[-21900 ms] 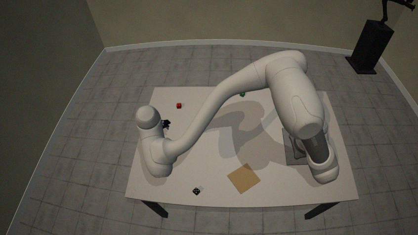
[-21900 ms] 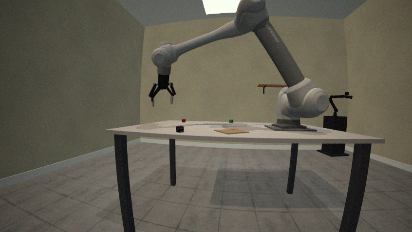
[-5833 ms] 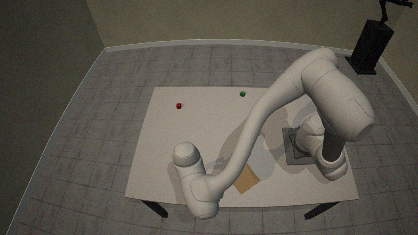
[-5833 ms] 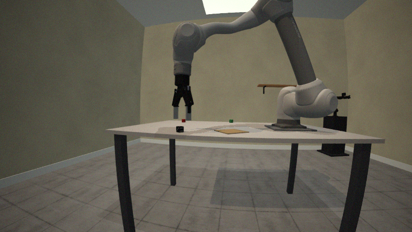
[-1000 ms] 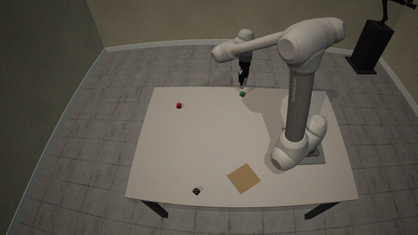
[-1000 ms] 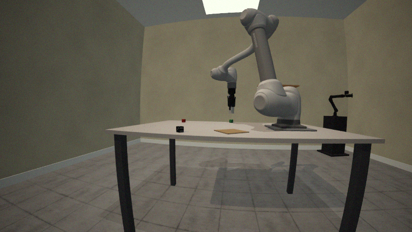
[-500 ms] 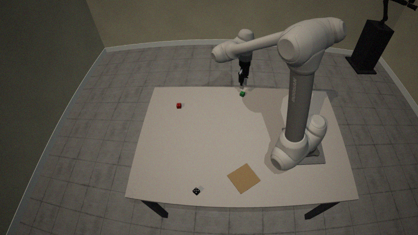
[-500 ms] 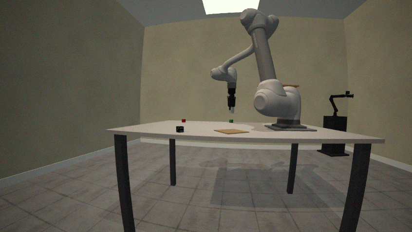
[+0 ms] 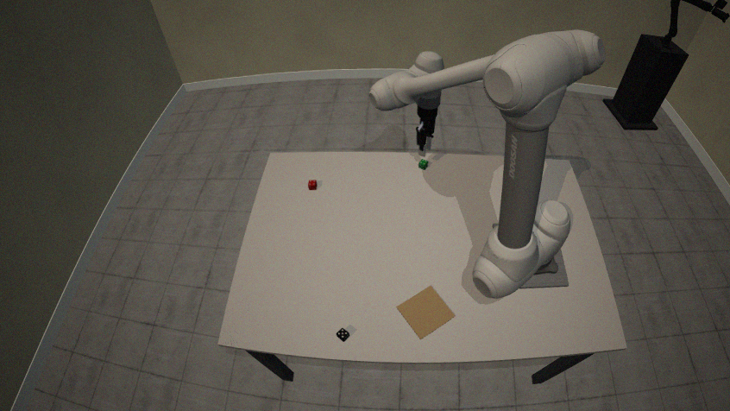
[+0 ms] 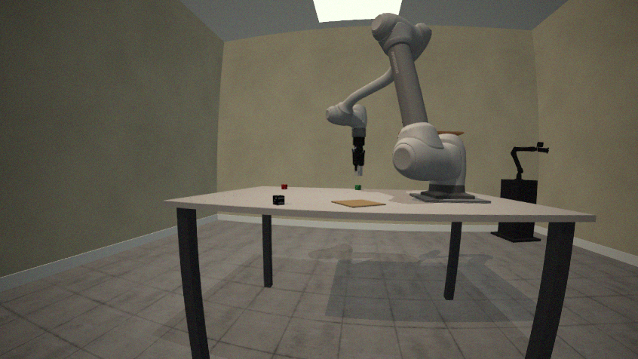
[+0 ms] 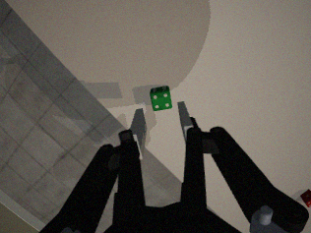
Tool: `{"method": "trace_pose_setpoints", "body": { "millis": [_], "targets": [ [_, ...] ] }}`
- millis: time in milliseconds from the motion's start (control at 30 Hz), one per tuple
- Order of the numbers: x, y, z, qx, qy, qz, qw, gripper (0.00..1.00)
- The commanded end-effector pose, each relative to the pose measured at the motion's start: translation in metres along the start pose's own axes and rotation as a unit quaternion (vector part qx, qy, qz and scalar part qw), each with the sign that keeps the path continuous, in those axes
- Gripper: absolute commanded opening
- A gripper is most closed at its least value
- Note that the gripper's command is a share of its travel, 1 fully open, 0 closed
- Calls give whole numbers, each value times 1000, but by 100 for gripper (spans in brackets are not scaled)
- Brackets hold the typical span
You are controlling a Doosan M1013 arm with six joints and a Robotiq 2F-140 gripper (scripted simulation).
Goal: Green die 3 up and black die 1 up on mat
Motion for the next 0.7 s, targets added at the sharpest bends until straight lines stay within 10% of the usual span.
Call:
{"method": "trace_pose_setpoints", "body": {
  "millis": [0, 667],
  "targets": [
    [0, -2, 0, 0, 0, 0, 1000, 35],
    [0, -27, 0, 0, 0, 0, 1000, 35]
  ]
}}
Point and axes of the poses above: the point where the finger pads meet when closed, its own y axis back along the fingers, its own z axis across the jaws, x = y × z, the point moved 4 cm from there along y, back along the fingers, and after that the axes turned 2 degrees about y, right-handed, at the moved point
